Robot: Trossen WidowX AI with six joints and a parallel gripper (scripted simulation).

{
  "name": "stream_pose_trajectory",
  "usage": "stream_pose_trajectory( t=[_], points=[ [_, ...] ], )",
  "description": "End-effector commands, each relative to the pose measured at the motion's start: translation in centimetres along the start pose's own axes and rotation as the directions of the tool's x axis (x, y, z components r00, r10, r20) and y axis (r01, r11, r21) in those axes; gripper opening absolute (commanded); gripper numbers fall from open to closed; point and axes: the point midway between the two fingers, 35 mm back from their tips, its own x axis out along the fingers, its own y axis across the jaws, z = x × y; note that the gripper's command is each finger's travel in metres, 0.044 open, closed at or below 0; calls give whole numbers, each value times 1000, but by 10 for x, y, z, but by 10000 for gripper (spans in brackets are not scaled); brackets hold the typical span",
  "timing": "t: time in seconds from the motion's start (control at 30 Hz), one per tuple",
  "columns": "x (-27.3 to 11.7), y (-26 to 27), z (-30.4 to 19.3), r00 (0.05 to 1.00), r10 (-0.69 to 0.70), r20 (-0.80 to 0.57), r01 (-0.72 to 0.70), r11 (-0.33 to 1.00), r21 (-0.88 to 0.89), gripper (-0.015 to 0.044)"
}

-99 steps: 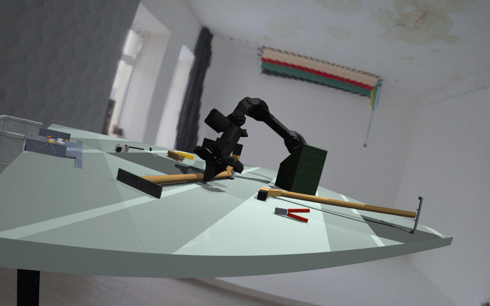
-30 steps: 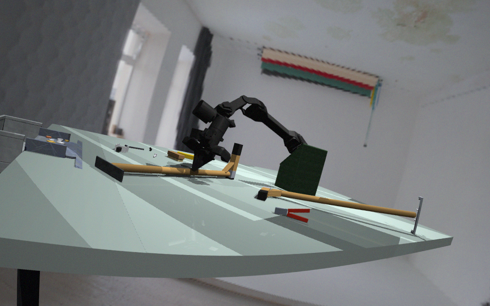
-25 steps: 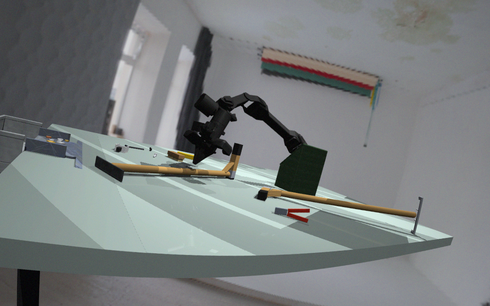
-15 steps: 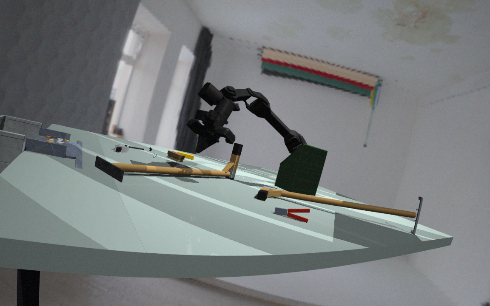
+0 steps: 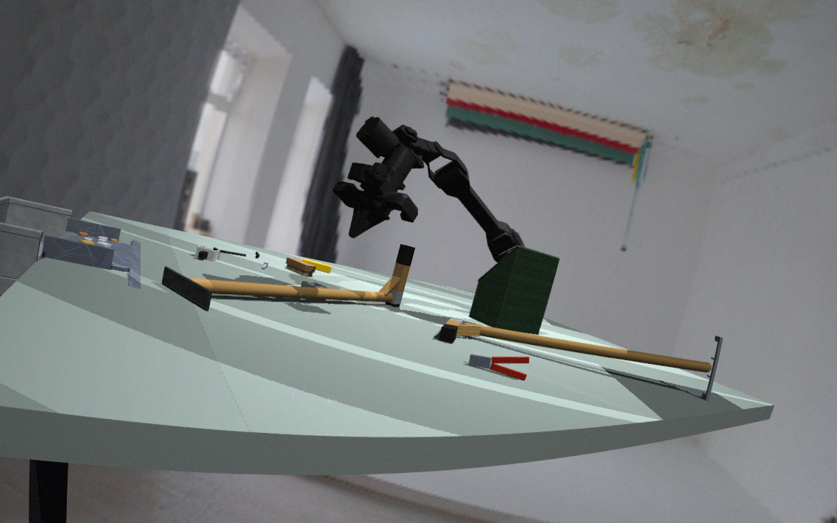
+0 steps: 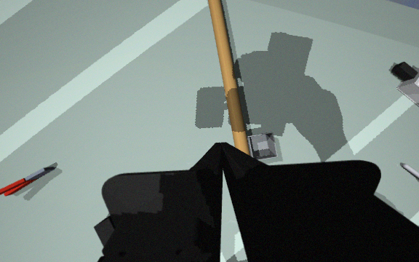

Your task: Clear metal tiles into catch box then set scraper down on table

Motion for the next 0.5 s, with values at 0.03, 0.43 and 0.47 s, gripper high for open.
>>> stream_pose_trajectory(
  t=[0.03,0.43,0.47],
  points=[
    [-24,17,8,1000,-4,15,4,1000,-2,0],
    [-6,18,4,1000,-7,12,7,1000,8,0],
    [-3,18,3,1000,-7,12,7,1000,9,0]
  ],
)
